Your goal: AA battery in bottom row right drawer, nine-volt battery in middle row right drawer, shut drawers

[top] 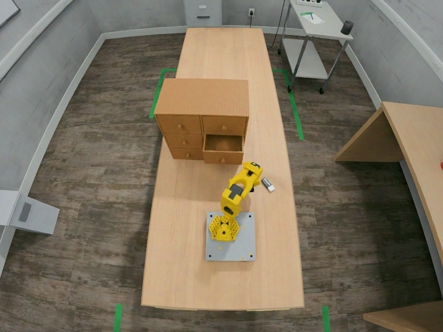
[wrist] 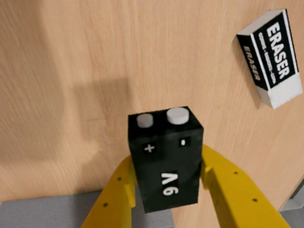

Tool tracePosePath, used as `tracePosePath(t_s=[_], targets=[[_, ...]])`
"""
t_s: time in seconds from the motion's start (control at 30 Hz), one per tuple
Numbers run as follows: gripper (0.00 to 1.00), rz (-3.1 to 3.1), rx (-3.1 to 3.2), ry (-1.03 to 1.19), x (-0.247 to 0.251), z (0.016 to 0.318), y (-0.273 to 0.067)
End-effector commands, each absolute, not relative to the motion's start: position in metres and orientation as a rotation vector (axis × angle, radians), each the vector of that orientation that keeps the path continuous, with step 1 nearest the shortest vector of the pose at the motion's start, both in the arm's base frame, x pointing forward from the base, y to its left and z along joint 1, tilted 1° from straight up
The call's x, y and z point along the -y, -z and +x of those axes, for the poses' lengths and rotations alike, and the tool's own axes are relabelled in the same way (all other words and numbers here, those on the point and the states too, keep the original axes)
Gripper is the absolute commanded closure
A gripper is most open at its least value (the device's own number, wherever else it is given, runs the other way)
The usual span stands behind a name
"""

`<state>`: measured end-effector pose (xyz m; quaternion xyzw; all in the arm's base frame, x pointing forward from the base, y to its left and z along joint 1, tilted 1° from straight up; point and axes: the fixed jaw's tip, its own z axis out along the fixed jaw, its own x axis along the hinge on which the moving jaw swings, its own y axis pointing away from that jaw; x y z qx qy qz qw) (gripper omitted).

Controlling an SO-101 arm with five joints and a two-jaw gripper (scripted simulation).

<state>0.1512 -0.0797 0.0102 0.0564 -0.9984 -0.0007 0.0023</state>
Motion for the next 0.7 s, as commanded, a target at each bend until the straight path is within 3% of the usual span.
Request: tracePosePath(t_s=[0.0,0.67], targets=[[1.00,0.087,3.152,-0.011,0.076,0.152,-0.012],[1.00,-0.503,3.114,-0.006,0.063,0.154,-0.011]])
